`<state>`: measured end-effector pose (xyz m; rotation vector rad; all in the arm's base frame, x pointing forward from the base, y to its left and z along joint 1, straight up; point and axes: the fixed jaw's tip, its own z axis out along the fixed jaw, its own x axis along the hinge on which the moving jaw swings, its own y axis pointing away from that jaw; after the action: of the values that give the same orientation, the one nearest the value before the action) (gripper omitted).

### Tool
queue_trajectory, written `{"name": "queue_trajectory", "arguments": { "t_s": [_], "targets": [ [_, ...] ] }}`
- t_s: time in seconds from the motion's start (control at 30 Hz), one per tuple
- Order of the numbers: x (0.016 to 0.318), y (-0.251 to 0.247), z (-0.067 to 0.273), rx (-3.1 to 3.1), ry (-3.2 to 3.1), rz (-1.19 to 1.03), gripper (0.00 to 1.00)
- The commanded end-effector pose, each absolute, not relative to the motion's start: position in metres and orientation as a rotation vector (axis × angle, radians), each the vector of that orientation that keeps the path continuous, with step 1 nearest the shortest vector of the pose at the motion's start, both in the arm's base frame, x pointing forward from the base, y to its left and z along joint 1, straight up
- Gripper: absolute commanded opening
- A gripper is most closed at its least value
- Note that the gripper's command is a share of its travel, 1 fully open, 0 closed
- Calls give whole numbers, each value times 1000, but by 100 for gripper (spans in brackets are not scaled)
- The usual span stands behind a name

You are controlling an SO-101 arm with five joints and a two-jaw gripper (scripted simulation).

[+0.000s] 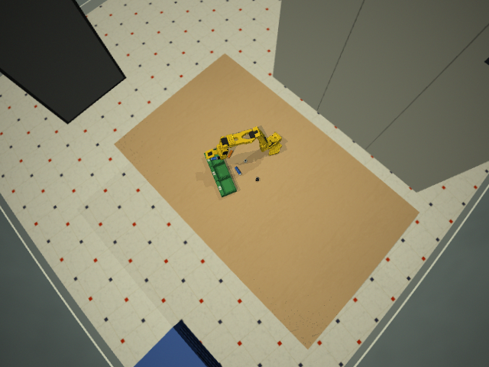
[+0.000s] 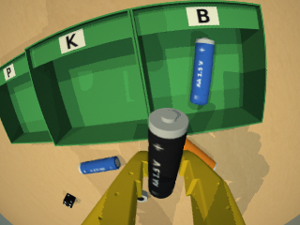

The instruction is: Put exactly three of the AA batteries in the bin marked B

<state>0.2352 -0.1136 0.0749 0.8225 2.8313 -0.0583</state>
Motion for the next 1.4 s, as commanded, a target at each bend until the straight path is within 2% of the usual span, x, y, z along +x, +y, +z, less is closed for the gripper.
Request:
{"name": "queue_trajectory", "arguments": {
  "t_s": [0.0, 0.3, 1.03, 1.07, 1.37],
  "targets": [
    [246, -132, 88, 814, 2771, -87, 0],
    [249, -153, 85, 830, 2747, -114, 0],
    [249, -154, 85, 831, 2746, -115, 0],
    [251, -161, 97, 810, 2691, -146, 0],
    [251, -161, 97, 810, 2691, -146, 0]
  ]
}}
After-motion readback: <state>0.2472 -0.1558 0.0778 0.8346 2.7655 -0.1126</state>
